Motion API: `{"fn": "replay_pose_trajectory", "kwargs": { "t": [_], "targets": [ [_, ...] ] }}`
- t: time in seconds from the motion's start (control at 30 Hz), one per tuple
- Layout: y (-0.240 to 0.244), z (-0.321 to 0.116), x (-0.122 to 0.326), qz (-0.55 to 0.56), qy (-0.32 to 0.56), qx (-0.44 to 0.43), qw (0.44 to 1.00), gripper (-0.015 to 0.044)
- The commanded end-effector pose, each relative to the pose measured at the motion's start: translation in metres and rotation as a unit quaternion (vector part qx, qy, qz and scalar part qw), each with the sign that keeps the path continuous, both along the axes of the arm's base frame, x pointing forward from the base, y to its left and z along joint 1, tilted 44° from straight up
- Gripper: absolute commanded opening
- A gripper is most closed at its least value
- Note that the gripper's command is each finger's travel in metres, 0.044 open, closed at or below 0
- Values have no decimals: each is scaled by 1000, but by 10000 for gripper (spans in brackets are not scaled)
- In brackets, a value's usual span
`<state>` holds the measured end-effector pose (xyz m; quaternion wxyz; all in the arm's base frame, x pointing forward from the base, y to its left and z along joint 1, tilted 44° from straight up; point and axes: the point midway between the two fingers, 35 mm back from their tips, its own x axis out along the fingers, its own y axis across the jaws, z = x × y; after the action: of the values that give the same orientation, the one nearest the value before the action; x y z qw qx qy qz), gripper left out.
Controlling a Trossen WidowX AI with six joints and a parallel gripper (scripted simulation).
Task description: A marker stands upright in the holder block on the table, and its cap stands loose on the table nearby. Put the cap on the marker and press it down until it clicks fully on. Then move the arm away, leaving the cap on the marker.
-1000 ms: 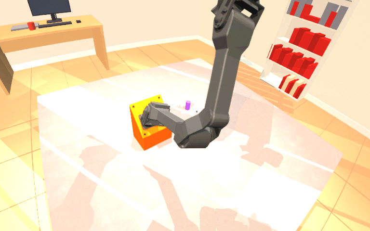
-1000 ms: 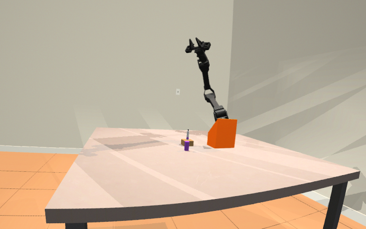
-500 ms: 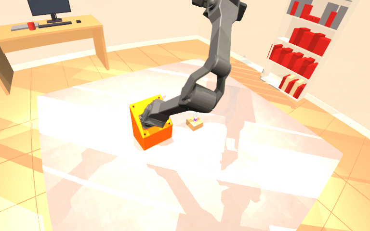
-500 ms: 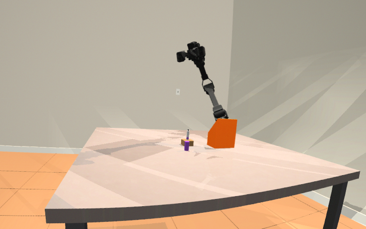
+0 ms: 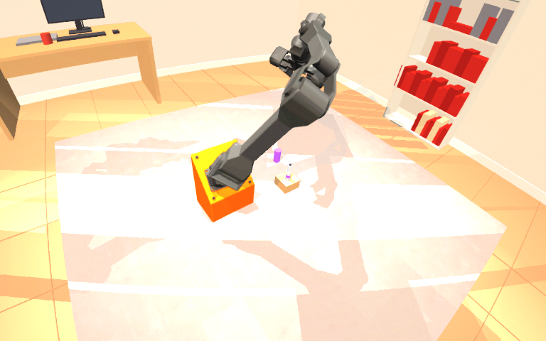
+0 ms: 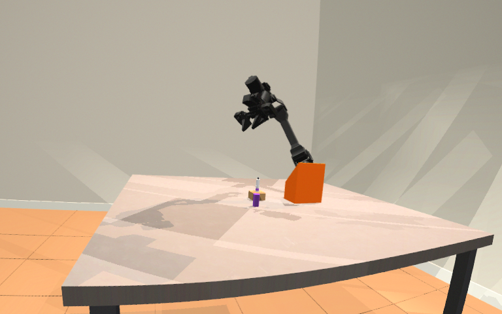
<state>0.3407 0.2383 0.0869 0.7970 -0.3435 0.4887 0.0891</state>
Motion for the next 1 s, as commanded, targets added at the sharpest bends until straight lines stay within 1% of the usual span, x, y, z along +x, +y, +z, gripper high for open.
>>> {"fn": "replay_pose_trajectory", "kwargs": {
  "t": [0.0, 0.13, 0.23, 0.33, 0.47, 0.6, 0.77, 0.87, 0.97],
  "targets": [
    [-46, -55, -6, -78, 60, -78, 992, 232],
    [-93, -99, -21, -149, 114, -157, 970, 232],
    [-125, -123, -36, -192, 149, -213, 946, 232],
    [-139, -121, -44, -200, 155, -225, 941, 232],
    [-141, -121, -45, -202, 156, -226, 940, 232],
    [-163, -144, -43, -202, 156, -227, 940, 232],
    [-165, -146, -42, -202, 156, -227, 940, 232],
    [-172, -158, -41, -202, 156, -227, 940, 232],
    [-173, -159, -41, -202, 156, -227, 940, 232]
  ]
}}
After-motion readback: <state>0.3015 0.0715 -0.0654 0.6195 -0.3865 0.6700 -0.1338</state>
